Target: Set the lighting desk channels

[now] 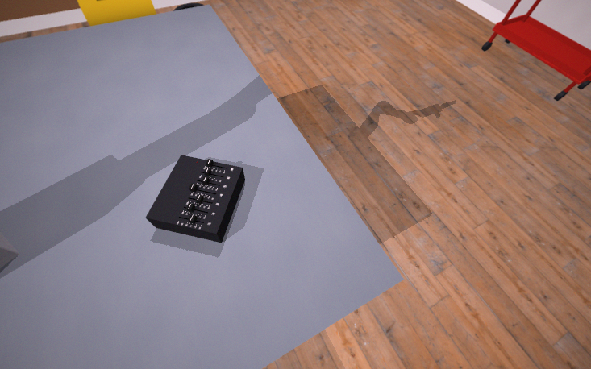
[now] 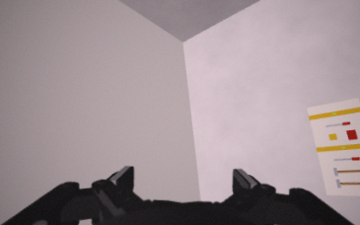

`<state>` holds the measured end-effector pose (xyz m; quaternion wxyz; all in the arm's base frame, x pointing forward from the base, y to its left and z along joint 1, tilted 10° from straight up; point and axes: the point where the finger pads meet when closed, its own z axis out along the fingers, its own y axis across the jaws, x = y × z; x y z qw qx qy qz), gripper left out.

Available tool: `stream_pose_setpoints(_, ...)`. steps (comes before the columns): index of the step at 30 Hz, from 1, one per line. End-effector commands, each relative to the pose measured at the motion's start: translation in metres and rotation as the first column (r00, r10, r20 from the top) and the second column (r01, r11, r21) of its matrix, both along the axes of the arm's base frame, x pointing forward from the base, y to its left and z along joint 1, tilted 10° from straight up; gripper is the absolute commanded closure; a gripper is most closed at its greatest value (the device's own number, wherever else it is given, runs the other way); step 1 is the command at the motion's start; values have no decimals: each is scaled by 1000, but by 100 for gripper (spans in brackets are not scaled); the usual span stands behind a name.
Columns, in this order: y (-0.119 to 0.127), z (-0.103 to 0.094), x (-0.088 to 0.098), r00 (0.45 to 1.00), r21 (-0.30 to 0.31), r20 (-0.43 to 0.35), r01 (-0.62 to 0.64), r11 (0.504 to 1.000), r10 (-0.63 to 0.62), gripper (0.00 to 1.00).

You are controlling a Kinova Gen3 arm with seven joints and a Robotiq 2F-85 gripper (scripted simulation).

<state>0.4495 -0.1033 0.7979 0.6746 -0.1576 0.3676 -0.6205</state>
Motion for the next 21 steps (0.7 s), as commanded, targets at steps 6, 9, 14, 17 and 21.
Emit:
stream_pose_setpoints(6, -1, -2, 3, 1000, 4, -9, -4, 1000, 4, 0)
stream_pose_setpoints(9, -3, -7, 7, 1000, 10, -27, -11, 1000, 11, 0)
stream_pose_setpoints(14, -9, -25, 23, 996, 33, -86, -32, 999, 35, 0)
stream_pose_setpoints(17, -11, -30, 27, 994, 39, -103, -38, 999, 42, 0)
stream_pose_setpoints(21, -17, -57, 47, 980, 71, -185, -65, 995, 77, 0)
